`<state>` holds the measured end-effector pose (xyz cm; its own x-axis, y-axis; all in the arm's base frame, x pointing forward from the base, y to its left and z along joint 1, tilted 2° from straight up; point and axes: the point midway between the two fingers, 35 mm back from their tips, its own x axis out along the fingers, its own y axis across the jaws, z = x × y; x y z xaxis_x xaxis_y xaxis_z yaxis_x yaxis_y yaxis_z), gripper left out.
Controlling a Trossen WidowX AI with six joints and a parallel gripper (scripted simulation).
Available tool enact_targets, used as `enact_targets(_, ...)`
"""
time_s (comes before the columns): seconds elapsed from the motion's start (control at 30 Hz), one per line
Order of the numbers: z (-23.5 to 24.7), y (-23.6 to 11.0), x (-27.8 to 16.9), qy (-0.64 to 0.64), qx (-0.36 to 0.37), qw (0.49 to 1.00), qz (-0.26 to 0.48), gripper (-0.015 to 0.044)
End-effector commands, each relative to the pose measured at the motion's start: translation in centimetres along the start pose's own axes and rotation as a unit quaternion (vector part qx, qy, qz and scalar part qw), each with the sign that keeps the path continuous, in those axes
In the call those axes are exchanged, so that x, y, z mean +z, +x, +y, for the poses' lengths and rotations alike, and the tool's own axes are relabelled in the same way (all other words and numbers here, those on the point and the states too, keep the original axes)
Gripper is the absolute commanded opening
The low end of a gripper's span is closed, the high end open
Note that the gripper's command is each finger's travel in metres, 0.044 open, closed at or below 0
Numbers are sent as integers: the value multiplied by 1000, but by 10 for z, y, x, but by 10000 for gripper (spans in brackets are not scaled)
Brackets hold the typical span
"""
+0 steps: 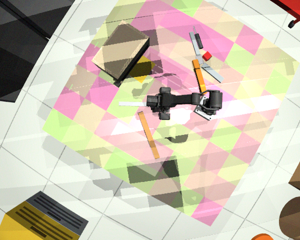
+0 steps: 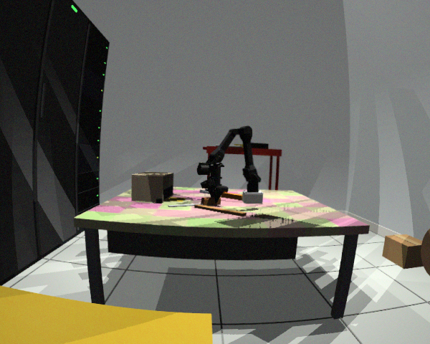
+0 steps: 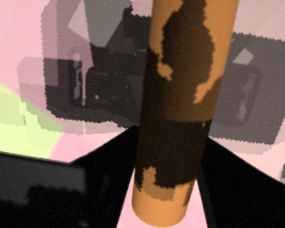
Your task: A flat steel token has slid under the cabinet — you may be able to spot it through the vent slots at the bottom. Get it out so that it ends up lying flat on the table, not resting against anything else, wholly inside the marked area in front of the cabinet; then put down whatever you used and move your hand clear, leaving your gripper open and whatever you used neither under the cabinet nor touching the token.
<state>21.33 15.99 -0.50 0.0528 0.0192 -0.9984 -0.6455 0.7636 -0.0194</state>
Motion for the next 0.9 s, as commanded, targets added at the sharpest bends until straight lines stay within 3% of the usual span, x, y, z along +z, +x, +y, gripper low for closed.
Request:
enact_targets(0.0, 5, -1, 3, -2, -1, 1000, -2, 0)
enact_targets(0.87, 32, -1, 12, -2, 1, 1000, -2, 0)
